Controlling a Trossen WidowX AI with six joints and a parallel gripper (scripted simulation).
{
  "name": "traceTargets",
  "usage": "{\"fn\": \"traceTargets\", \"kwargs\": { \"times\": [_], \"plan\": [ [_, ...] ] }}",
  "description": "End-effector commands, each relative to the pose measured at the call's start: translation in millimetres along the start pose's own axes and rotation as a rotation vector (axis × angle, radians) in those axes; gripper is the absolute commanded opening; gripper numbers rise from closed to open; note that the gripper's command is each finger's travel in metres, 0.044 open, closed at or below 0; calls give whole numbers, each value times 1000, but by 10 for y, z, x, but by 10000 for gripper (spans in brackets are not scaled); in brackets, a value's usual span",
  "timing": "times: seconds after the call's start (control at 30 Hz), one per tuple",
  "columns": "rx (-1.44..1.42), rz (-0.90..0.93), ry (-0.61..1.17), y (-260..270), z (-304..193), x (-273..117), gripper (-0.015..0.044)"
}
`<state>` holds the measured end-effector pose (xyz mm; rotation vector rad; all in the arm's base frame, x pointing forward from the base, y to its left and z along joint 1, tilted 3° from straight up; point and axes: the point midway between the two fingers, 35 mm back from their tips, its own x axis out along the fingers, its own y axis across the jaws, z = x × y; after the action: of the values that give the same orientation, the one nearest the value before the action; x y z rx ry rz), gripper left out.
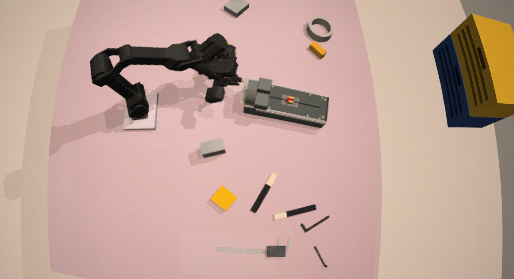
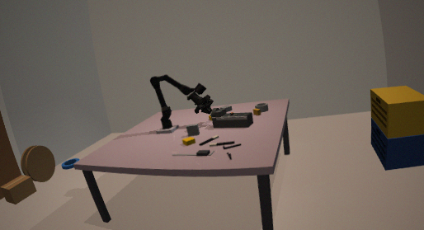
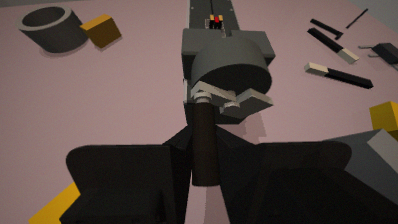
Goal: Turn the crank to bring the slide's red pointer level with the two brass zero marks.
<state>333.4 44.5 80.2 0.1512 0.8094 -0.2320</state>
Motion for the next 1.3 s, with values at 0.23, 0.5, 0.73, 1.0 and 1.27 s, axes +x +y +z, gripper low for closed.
{"fn": "traceTargets", "kwargs": {
  "times": [0.23,0.5,0.73,1.0,1.27],
  "plan": [
    [2,-3,-12,-105,89,-96,0],
    [1,-3,-12,-178,111,-118,0],
    [1,-4,-12,-234,118,-126,0],
    [0,-4,-12,-288,117,-126,0],
    [0,-4,-12,-333,111,-120,0]
  ]
}}
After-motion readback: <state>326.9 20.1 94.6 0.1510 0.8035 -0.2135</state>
